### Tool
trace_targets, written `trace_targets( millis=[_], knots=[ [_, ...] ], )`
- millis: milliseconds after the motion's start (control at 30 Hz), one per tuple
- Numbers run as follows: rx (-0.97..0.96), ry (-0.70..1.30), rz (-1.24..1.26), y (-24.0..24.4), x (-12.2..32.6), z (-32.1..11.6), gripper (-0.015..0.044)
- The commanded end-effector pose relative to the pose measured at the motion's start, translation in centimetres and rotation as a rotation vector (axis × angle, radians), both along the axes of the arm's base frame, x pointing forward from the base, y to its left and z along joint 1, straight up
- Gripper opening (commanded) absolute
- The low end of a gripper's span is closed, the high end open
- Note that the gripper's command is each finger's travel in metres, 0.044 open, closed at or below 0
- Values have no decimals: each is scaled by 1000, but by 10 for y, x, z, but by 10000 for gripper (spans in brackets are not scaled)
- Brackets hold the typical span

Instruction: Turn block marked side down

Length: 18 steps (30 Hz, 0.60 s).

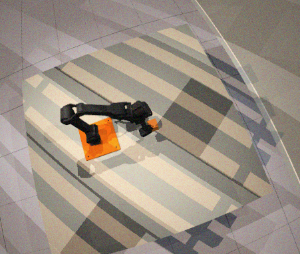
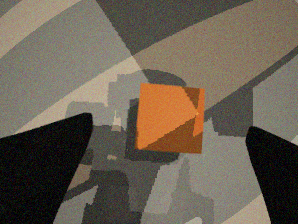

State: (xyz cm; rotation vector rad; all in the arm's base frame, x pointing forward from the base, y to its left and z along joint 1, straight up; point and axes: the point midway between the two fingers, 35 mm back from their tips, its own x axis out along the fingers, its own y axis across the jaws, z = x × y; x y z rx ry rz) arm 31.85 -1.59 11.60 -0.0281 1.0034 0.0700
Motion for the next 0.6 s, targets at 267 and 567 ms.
trace_targets(
  millis=[267, 567],
  knots=[
    [-22, 248, 1, -1, 12, 21, 440],
    [-49, 534, 5, 1, 27, 33, 440]
  ],
)
